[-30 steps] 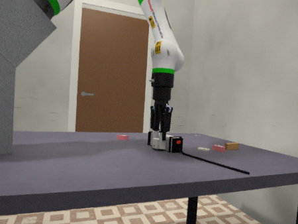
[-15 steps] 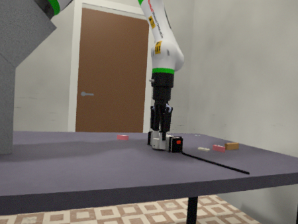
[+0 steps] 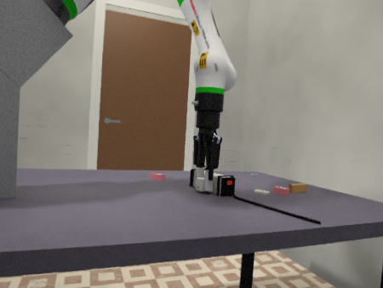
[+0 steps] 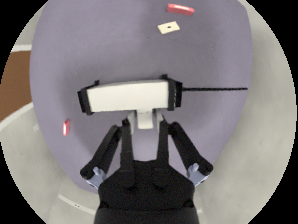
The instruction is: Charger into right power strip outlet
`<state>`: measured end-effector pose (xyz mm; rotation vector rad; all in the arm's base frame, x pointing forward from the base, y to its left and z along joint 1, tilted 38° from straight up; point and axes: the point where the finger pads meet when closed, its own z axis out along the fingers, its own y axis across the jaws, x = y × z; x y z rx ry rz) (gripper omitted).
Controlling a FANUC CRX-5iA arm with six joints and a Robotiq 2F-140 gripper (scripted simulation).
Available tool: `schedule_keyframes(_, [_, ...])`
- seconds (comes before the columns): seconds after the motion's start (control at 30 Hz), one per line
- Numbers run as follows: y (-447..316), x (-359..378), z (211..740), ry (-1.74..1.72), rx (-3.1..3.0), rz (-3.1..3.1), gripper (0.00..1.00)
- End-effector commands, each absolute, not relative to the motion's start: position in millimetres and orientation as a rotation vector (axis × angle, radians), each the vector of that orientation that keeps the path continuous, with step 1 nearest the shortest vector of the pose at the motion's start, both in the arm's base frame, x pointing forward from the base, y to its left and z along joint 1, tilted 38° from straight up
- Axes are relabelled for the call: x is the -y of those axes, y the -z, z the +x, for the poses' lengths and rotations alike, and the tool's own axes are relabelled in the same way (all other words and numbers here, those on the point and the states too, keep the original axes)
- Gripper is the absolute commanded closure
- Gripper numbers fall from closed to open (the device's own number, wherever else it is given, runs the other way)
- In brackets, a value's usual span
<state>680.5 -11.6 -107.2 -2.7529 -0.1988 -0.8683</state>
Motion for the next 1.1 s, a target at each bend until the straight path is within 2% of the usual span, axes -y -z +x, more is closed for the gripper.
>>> schedule_keyframes(0.0, [104.5,12.8,679.5,0.870,0.199,-2.753,0.62])
schedule_keyframes(1.07, [37.7,35.9,633.4,0.870,0.199,-2.753,0.62])
